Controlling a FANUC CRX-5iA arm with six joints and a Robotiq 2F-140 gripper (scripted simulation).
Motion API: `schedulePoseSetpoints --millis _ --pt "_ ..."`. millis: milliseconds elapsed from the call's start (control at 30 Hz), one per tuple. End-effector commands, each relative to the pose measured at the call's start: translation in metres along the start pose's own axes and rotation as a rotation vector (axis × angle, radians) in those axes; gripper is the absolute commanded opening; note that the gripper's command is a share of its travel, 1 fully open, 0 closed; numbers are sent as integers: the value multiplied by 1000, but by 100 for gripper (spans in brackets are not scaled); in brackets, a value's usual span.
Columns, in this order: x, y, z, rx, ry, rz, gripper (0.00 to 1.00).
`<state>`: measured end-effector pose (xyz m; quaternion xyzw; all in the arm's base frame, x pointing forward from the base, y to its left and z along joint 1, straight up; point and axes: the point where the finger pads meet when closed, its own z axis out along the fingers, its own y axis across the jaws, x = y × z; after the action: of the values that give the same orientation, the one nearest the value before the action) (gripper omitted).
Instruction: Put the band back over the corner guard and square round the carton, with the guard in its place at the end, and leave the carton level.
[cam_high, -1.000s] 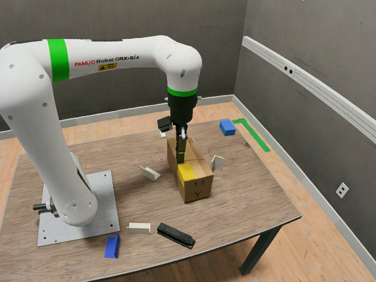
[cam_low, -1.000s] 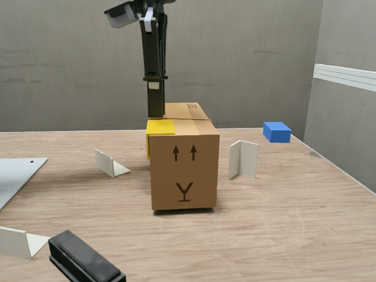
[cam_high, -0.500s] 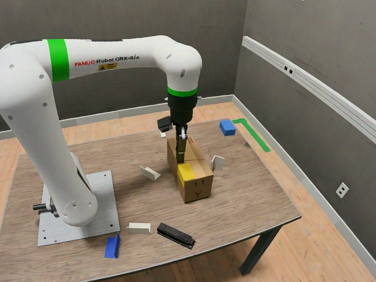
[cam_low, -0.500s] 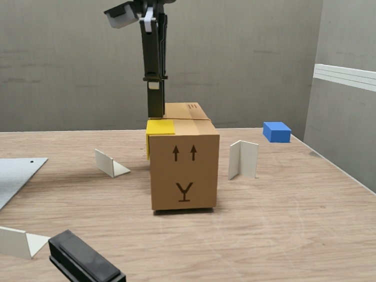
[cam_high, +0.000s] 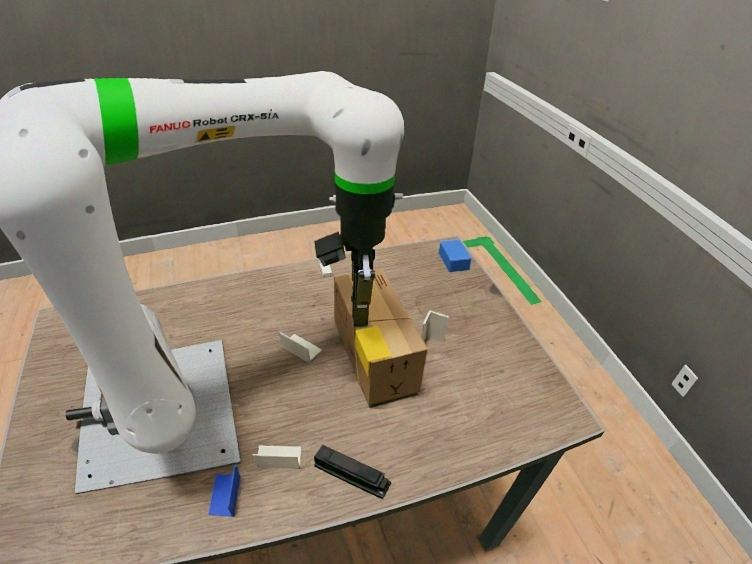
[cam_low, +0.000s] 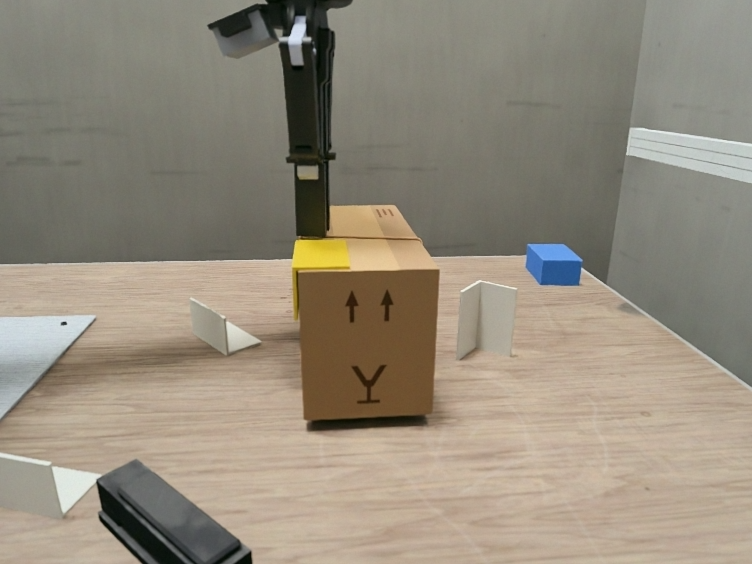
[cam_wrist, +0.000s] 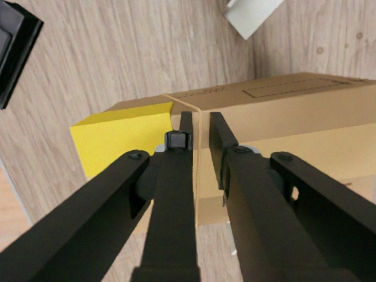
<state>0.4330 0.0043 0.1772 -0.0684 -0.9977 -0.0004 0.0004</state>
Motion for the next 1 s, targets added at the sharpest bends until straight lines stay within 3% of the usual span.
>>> schedulePoseSetpoints --millis 0,967 --pt "-1 0 0 0 -2 0 18" --pt "-1 0 3 0 -2 0 18"
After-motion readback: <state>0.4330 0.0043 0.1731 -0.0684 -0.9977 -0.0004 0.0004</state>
